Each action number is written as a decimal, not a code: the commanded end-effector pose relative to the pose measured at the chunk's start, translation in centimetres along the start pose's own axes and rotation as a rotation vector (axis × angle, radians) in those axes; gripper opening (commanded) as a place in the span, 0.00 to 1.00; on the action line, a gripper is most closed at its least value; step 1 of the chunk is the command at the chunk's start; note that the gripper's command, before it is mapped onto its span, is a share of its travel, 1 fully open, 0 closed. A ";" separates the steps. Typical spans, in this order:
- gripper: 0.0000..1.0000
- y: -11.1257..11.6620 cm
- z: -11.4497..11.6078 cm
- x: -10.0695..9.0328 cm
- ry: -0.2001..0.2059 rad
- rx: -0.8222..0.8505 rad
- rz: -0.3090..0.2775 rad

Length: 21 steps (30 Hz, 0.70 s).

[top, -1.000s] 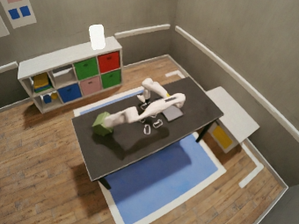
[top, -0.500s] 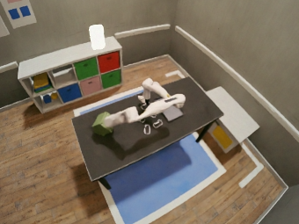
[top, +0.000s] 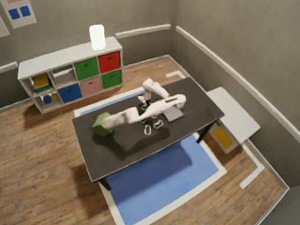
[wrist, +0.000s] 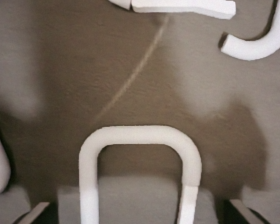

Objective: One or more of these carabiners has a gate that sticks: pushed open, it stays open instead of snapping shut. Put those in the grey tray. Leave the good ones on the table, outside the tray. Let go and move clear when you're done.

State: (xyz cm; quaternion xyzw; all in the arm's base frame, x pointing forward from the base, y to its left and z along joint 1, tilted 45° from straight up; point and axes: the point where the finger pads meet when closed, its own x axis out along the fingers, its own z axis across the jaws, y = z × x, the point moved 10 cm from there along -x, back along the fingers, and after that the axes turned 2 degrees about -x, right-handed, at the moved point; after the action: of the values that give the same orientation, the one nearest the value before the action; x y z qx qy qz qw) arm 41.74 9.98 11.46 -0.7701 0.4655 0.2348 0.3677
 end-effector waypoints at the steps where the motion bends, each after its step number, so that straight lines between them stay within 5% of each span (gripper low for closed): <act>1: 1.00 -0.1 0.1 0.0 0.000 0.003 -0.006; 2: 0.75 0.0 0.0 -0.1 -0.001 0.000 -0.002; 21: 0.75 -0.1 0.1 -0.2 -0.004 0.000 -0.003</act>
State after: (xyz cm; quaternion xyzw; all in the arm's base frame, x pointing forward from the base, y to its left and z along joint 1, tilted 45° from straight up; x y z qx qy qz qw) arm 41.71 10.15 11.50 -0.7700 0.4641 0.2361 0.3686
